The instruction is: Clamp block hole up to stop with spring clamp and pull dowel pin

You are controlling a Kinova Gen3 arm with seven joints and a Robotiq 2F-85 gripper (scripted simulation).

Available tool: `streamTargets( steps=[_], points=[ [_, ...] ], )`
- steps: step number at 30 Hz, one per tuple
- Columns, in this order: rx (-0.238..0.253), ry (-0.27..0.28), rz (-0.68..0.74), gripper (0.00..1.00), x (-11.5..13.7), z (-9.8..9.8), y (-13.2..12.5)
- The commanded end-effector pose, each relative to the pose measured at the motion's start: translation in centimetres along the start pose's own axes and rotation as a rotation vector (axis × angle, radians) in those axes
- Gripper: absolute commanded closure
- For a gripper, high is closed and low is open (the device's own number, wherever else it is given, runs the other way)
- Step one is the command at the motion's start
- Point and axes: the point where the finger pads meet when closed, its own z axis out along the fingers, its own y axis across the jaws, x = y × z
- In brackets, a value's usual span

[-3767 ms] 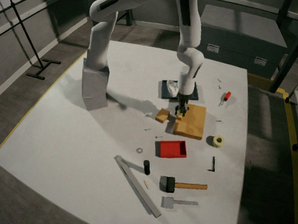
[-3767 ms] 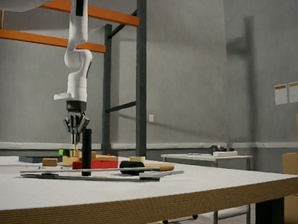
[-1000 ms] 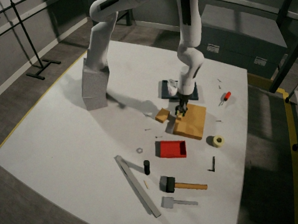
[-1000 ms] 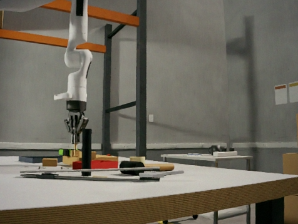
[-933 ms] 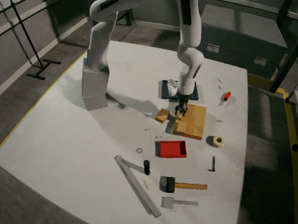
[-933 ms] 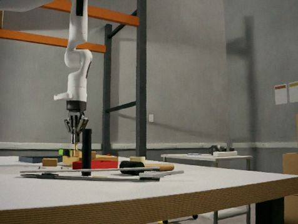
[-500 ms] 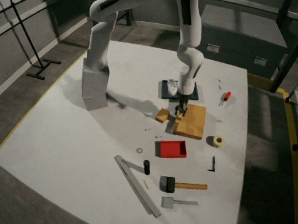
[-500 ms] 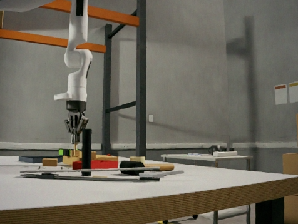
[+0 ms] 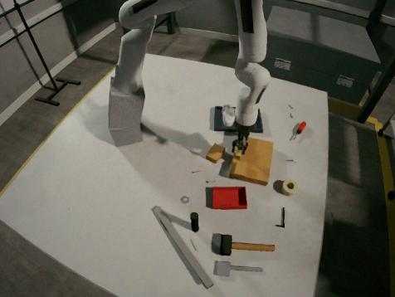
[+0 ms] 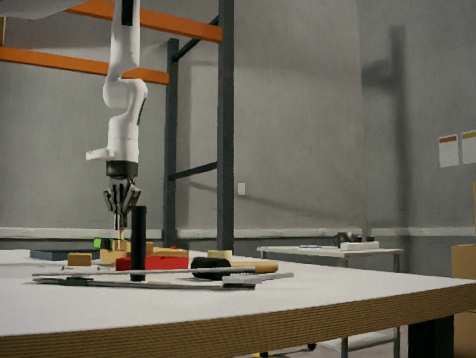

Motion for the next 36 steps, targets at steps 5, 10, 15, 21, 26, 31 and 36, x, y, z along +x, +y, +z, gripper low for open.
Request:
streamTargets(
  steps=[5,10,15,21,26,31,36],
  points=[
    [0.001,-0.001,0.007,0.90,-0.05,-0.06,-0.04],
    [0.001,-0.001,0.010,0.90,-0.05,-0.06,-0.04],
    [0.001,-0.001,0.014,0.90,-0.05,-0.06,-0.04],
    [0.001,-0.001,0.019,0.90,-0.05,-0.06,-0.04],
    [0.001,-0.001,0.021,0.90,-0.05,-0.06,-0.04],
    [0.001,-0.001,0.024,0.90,-0.05,-0.06,-0.04],
    [0.001,-0.001,0.028,0.90,-0.05,-0.06,-0.04]
  ],
)
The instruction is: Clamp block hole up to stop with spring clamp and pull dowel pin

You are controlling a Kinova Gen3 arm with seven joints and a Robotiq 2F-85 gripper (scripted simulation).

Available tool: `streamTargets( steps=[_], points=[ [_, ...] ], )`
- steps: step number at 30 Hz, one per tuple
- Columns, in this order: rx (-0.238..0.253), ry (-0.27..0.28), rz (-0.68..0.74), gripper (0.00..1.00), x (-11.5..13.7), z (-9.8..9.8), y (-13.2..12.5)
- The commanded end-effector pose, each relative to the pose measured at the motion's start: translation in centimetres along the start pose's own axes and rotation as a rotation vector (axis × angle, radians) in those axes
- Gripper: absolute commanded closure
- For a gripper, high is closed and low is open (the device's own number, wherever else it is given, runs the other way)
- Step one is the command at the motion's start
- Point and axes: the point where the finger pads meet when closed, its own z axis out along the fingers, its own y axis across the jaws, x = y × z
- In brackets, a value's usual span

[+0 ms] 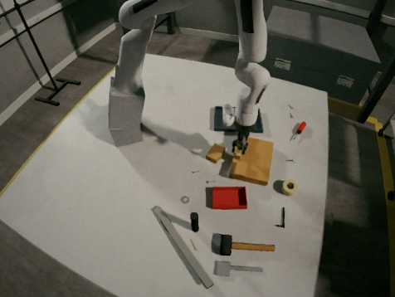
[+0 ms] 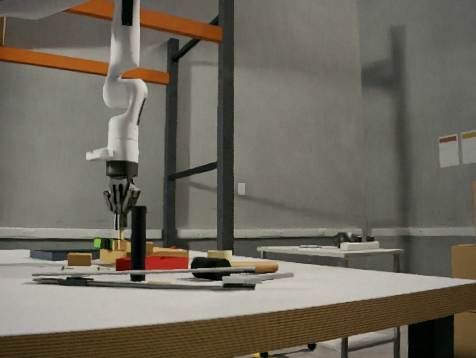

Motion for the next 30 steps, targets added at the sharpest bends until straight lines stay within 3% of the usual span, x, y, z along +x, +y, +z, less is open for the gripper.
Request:
streamTargets(
  steps=[1,30],
  points=[
    [0.001,-0.001,0.002,0.90,-0.05,-0.06,-0.04],
    [0.001,-0.001,0.016,0.90,-0.05,-0.06,-0.04]
  ],
)
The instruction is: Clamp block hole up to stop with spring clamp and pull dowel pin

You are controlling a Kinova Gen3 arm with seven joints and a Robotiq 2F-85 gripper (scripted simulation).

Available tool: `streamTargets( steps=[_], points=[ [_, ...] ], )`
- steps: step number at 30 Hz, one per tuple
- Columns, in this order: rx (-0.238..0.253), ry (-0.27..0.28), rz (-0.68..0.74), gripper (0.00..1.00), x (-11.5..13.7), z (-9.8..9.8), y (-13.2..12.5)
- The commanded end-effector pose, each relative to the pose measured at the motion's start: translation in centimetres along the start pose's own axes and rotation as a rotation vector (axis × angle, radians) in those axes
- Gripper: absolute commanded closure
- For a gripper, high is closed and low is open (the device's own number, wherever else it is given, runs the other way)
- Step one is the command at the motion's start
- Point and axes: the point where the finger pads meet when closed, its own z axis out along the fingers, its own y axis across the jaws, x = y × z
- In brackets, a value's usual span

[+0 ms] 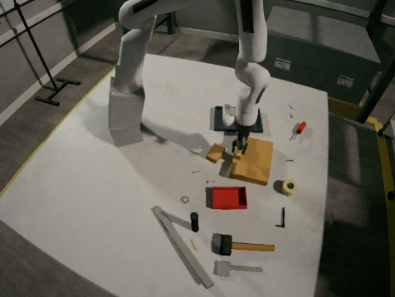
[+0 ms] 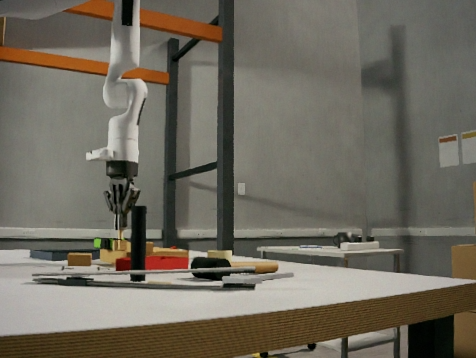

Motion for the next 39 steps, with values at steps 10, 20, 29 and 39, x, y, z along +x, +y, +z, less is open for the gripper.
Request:
streamTargets(
  steps=[10,20,29,39],
  points=[
    [0.001,-0.001,0.005,0.90,-0.05,-0.06,-0.03],
    [0.001,-0.001,0.008,0.90,-0.05,-0.06,-0.03],
    [0.001,-0.001,0.011,0.90,-0.05,-0.06,-0.03],
    [0.001,-0.001,0.013,0.90,-0.05,-0.06,-0.03]
  ],
)
